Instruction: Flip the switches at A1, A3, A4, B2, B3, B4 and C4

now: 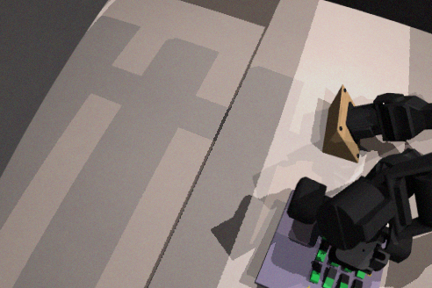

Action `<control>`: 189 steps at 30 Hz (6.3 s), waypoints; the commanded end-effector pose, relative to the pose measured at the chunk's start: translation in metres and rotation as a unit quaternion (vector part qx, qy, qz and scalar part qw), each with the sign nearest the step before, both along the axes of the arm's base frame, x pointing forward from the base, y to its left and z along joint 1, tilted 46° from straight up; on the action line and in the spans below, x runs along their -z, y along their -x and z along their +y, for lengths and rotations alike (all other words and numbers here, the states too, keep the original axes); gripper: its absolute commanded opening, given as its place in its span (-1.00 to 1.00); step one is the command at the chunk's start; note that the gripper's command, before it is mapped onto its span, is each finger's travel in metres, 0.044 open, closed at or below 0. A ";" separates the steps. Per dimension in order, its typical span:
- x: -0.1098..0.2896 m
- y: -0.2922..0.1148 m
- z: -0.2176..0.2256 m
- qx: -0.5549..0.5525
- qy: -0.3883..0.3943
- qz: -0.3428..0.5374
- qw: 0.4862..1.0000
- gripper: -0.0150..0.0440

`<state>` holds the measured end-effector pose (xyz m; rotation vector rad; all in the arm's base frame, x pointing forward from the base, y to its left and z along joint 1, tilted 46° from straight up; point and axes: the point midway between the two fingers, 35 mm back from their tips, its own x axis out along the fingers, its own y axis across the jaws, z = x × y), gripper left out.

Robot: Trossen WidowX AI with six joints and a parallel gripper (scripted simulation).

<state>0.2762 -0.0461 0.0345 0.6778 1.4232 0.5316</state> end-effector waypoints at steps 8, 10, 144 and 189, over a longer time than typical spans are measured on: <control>0.010 0.001 0.011 0.001 -0.005 0.004 1.000 -0.49; 0.012 0.001 0.014 0.001 -0.005 0.004 1.000 -0.49; 0.006 0.041 0.011 0.001 -0.005 0.005 1.000 -0.49; 0.013 0.041 0.019 0.002 -0.005 0.005 1.000 -0.49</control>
